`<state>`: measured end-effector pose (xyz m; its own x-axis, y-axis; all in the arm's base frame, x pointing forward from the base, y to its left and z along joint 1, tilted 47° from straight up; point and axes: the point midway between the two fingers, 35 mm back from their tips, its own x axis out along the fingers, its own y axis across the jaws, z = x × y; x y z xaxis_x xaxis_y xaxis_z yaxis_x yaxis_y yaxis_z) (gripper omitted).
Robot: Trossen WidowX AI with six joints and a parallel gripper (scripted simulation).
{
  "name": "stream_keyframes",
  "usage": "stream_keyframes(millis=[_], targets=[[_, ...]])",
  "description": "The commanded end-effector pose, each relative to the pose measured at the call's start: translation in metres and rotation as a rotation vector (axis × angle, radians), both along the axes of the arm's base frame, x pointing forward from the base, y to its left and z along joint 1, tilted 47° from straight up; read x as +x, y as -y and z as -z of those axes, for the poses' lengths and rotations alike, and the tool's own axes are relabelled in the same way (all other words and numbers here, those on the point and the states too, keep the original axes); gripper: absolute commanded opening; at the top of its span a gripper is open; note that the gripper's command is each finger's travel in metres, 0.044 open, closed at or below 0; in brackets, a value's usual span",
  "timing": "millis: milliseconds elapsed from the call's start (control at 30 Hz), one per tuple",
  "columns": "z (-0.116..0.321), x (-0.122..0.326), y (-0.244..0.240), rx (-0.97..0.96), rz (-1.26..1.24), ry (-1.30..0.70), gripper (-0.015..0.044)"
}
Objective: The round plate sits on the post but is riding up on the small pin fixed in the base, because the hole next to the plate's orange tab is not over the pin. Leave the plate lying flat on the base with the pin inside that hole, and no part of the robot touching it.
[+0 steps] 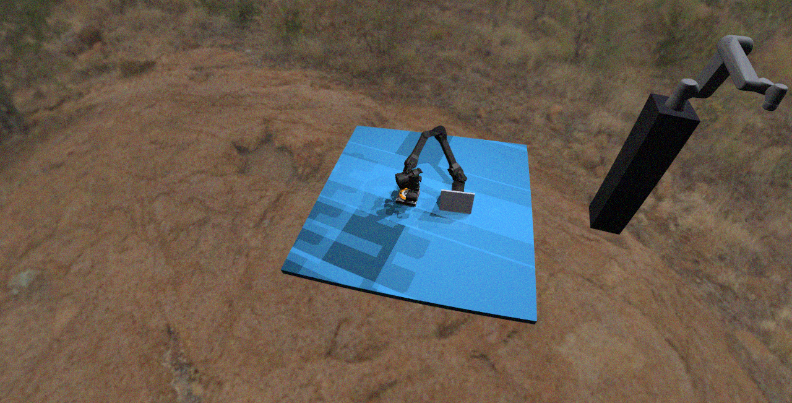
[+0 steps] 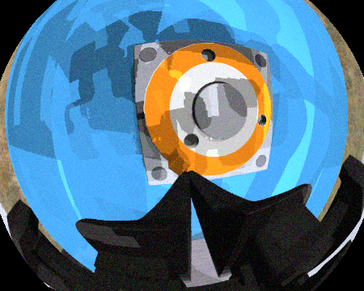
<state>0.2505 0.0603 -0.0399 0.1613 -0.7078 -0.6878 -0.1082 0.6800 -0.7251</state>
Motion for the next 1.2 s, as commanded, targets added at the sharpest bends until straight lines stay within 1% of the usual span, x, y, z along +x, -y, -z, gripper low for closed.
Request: stream_keyframes(millis=[0, 1167], targets=[[0.002, 0.005, -0.007, 0.010, 0.004, 0.009, 0.0000], [0.011, 0.026, -0.023, 0.011, 0.004, 0.010, 0.0000]])
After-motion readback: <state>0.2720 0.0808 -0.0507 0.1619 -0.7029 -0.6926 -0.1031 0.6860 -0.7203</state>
